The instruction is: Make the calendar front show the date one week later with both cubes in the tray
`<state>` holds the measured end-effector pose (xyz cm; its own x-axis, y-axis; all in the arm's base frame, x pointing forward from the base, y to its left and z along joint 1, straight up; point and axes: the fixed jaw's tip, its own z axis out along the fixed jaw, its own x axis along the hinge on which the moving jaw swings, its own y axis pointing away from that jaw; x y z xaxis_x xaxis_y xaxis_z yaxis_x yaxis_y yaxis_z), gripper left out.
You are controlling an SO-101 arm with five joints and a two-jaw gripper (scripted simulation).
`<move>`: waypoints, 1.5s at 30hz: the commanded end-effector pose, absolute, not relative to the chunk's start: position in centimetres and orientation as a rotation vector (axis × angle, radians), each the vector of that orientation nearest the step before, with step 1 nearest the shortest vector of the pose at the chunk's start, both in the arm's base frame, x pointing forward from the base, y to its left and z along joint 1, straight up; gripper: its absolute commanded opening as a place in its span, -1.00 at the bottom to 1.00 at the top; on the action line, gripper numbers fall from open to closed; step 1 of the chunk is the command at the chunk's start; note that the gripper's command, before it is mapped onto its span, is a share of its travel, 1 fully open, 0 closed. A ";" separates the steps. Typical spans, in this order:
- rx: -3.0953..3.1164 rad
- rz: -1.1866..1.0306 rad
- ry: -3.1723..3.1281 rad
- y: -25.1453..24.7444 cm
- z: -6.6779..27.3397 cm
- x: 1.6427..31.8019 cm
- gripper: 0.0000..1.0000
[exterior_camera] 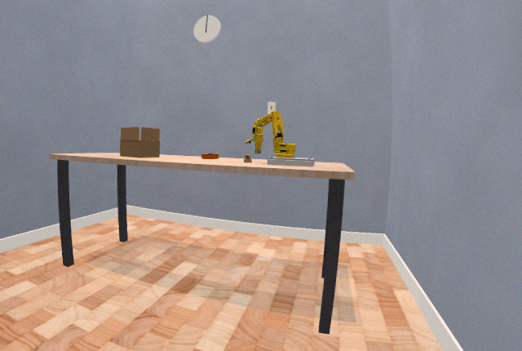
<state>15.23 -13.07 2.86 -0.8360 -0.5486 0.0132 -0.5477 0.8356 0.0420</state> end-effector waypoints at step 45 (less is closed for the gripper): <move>2.537 -0.025 -1.867 -17.2 2.5 7.6 -1.00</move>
